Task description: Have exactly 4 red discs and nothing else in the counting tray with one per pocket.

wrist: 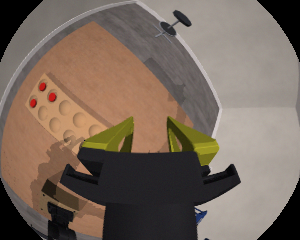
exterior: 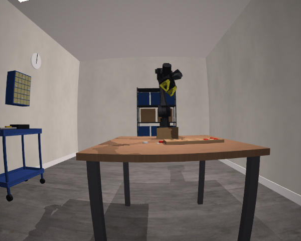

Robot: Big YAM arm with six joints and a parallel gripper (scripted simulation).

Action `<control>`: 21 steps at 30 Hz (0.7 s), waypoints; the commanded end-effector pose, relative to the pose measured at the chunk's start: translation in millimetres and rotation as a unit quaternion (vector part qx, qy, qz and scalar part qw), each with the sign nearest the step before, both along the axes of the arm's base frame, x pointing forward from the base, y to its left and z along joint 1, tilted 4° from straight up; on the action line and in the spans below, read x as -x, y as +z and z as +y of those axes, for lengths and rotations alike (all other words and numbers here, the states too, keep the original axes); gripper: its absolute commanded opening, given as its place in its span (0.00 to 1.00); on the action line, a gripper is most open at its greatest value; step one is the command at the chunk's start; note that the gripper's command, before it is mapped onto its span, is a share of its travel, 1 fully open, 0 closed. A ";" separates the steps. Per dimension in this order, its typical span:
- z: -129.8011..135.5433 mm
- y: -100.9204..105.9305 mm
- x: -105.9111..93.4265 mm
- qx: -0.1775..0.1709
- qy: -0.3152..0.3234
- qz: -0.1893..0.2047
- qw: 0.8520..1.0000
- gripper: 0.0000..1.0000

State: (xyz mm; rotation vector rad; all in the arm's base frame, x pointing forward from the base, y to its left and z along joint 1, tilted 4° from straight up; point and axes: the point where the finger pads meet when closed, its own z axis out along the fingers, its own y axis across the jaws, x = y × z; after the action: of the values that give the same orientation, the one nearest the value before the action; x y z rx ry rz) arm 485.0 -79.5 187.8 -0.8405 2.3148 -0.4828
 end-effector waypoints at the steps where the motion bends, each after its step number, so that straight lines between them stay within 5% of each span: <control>1: -5.7 -14.1 3.1 0.016 0.013 0.025 0.999 0.44; 3: -5.7 -14.1 3.1 0.016 0.013 0.025 0.999 0.44; 4: -11.6 -37.0 16.9 0.033 0.036 0.067 0.997 0.44; 9: -5.3 -33.1 12.9 0.034 0.043 0.063 0.997 0.44; 10: -15.4 -57.8 31.1 0.047 0.060 0.107 0.991 0.44; 15: -9.9 -55.2 27.8 0.049 0.066 0.104 0.991 0.44; 16: -18.5 -76.7 45.7 0.058 0.085 0.145 0.984 0.44; 20: -18.5 -76.7 45.7 0.058 0.085 0.145 0.984 0.44; 21: -20.9 -93.6 60.3 0.066 0.110 0.180 0.975 0.44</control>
State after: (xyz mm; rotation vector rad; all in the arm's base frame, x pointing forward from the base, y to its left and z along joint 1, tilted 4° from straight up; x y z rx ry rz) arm 439.5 -93.6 116.0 -1.1931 2.4561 -0.4458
